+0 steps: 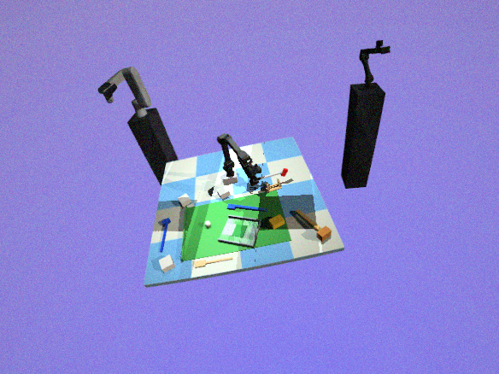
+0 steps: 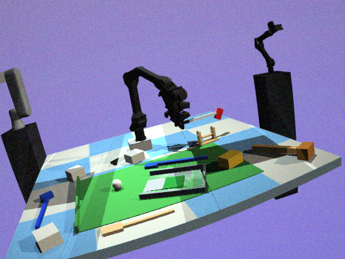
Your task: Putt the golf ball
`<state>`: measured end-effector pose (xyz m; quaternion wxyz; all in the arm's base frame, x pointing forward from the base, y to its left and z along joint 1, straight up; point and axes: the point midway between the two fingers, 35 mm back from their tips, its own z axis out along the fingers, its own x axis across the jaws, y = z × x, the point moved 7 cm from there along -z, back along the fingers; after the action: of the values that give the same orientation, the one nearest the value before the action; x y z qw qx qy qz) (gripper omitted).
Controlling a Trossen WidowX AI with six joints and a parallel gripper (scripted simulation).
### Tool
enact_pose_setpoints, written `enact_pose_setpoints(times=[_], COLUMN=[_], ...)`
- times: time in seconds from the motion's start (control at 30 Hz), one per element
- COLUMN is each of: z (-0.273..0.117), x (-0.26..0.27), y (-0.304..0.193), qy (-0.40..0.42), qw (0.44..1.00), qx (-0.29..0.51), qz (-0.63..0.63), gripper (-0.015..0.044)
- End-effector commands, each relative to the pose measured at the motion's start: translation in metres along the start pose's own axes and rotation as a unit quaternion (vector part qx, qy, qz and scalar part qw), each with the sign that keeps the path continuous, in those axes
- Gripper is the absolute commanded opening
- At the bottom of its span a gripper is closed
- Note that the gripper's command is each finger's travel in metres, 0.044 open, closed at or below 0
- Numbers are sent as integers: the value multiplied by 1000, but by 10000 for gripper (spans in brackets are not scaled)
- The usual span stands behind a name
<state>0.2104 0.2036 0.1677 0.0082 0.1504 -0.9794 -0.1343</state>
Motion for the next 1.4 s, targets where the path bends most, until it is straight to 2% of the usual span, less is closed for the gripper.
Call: enact_pose_setpoints(times=[0.0,0.07,0.27,0.7,1.03,1.37], z=[-15,-6,-12,-32,-49,-67], x=[1,0,-8,-26,-31,-25], y=[4,1,-16,-77,-128,-178], qy=[-1,-2,-18,-51,-69,-86], qw=[1000,1000,999,974,923,846], qx=[-5,-1,-1,20,37,51], qz=[-3,0,35,218,376,523], gripper=[0,0,0,0,0,0])
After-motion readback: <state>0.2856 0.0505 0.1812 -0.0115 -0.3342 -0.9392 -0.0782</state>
